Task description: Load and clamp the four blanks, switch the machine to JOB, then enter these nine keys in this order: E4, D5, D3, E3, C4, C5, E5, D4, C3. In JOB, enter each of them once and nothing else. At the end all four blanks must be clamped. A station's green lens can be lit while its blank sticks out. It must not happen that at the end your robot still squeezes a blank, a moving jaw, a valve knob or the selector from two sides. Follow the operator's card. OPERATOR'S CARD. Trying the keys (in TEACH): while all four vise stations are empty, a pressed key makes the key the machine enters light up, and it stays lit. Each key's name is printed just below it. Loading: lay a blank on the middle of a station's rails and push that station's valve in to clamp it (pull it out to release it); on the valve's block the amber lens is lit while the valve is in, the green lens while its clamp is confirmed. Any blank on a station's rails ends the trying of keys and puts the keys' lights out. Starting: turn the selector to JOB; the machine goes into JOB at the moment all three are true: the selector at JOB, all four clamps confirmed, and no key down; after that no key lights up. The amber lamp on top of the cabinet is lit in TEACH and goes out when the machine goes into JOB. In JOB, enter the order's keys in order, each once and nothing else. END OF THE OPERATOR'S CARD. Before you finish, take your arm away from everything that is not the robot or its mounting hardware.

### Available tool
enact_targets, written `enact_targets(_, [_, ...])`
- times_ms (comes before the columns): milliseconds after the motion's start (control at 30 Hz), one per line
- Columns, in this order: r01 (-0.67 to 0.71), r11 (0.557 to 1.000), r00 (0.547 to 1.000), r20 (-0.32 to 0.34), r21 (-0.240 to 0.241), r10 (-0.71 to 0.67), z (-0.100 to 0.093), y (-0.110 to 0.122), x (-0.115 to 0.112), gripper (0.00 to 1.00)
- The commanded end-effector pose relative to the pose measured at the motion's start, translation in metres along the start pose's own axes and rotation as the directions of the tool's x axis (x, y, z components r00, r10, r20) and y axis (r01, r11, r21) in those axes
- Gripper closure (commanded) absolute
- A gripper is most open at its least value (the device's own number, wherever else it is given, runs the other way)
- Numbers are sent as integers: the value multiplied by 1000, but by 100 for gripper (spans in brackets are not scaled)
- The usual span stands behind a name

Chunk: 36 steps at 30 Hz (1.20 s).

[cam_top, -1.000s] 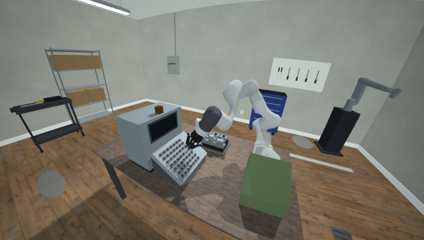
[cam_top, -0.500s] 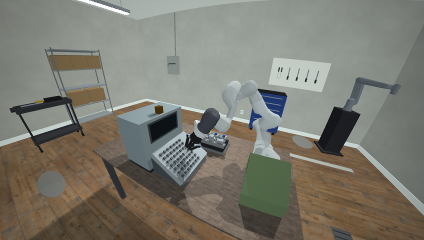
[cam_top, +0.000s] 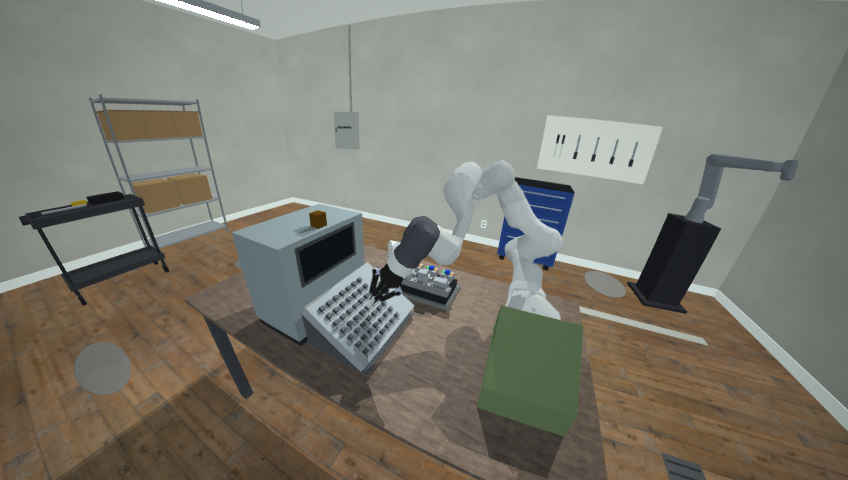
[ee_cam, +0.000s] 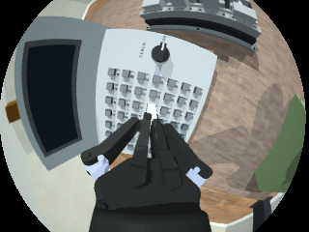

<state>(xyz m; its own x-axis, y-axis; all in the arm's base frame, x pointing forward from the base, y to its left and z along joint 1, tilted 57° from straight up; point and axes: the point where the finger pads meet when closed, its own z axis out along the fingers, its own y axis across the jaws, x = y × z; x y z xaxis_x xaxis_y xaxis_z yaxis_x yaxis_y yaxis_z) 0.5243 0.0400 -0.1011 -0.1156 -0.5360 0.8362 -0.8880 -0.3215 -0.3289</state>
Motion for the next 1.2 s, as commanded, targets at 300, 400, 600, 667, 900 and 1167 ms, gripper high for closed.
enact_targets(300, [5, 1000, 1000, 2, 2, -5, 2, -1, -1, 100])
enact_targets(400, [5, 1000, 1000, 2, 2, -5, 2, -1, -1, 100])
enact_targets(600, [5, 1000, 1000, 2, 2, -5, 4, -1, -1, 100])
enact_targets(667, [5, 1000, 1000, 2, 2, -5, 5, -1, -1, 100])
enact_targets(900, [5, 1000, 1000, 2, 2, -5, 10, -1, -1, 100])
enact_targets(1167, [5, 1000, 1000, 2, 2, -5, 13, -1, -1, 100])
